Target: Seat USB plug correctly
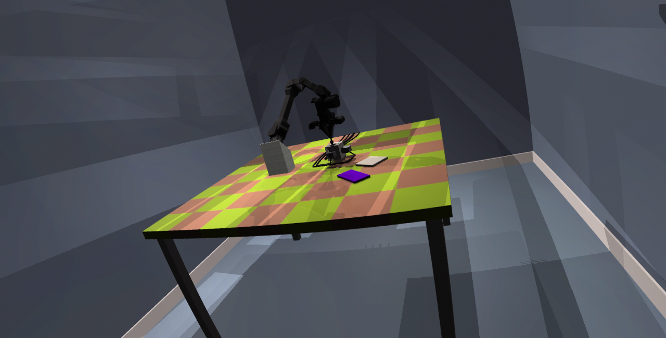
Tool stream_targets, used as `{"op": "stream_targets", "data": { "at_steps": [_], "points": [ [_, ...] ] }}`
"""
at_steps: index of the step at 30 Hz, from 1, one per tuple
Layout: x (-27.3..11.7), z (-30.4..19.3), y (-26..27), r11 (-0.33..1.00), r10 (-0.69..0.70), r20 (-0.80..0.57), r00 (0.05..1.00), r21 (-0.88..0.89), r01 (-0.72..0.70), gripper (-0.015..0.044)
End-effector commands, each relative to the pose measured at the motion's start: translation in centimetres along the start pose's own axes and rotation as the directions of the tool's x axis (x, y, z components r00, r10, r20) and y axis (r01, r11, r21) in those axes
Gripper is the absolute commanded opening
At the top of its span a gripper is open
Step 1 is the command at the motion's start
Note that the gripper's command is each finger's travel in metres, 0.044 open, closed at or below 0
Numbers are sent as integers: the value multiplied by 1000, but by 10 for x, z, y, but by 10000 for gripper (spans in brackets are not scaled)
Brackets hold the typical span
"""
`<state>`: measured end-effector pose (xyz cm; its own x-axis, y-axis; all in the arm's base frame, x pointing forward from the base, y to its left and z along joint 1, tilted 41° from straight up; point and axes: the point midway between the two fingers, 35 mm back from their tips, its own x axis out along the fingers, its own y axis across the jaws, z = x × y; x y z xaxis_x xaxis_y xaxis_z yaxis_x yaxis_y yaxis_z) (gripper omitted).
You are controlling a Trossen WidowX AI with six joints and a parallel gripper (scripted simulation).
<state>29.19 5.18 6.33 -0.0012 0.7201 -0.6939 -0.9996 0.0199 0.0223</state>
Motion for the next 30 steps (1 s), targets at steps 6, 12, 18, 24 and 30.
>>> {"op": "stream_targets", "data": {
  "at_steps": [6, 12, 18, 24, 30],
  "points": [
    [1, 0, 0, 1000, -1, 4, 1000, 5, 1, 0],
    [2, 0, 0, 1000, -1, 4, 1000, 5, 1, 0],
    [3, 0, 0, 1000, -1, 4, 1000, 5, 1, 0],
    [3, 0, 0, 1000, -1, 4, 1000, 5, 1, 0],
    [4, 0, 0, 1000, -1, 4, 1000, 5, 1, 0]
  ]
}}
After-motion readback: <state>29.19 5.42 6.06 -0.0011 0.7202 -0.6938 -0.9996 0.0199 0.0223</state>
